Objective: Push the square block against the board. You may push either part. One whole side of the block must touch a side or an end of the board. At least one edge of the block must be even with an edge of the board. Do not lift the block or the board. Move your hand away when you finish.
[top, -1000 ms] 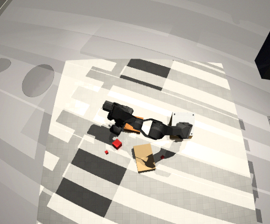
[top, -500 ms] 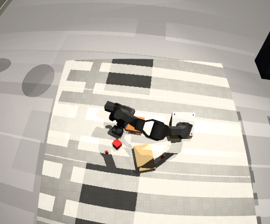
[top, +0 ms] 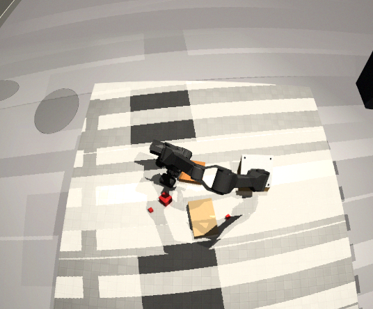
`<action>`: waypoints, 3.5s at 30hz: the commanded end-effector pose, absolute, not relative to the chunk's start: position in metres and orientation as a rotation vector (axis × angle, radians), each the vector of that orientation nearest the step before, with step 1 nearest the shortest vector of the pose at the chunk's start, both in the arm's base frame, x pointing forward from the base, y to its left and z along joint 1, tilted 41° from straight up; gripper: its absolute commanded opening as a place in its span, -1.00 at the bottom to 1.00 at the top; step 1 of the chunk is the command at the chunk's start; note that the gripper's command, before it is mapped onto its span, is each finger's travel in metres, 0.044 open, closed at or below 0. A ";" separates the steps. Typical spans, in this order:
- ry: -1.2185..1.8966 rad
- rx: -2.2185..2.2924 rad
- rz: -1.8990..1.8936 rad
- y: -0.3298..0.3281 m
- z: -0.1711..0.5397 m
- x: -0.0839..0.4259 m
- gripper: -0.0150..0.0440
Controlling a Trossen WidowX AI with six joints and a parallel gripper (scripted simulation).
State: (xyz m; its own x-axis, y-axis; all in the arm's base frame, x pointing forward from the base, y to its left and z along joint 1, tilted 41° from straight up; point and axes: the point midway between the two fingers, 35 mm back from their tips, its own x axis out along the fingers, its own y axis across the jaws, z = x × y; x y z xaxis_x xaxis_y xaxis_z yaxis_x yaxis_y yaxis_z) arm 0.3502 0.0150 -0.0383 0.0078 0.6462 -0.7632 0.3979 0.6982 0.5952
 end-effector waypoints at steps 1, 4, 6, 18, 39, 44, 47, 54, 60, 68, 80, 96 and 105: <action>1.624 0.869 0.241 0.015 -0.042 0.353 -0.49; 1.624 0.869 0.241 0.014 -0.043 0.358 -0.49; 1.624 0.869 0.241 0.013 -0.044 0.361 -0.49; 1.623 0.868 0.241 0.008 -0.048 0.379 -0.49; 1.624 0.871 0.235 -0.030 -0.010 0.389 -0.49; 1.656 0.980 0.114 -0.040 -0.017 0.381 -0.49; 1.675 1.056 0.028 -0.047 -0.023 0.376 -0.49; 1.707 1.230 -0.179 -0.062 -0.035 0.362 -0.49; 1.721 1.378 -0.361 -0.074 -0.045 0.349 -0.49; 1.720 1.570 -0.613 -0.088 -0.057 0.331 -0.49; 1.692 1.764 -0.889 -0.101 -0.070 0.310 -0.49; 1.692 1.765 -0.888 -0.064 -0.111 0.311 -0.49; 1.692 1.765 -0.889 -0.060 -0.107 0.312 -0.49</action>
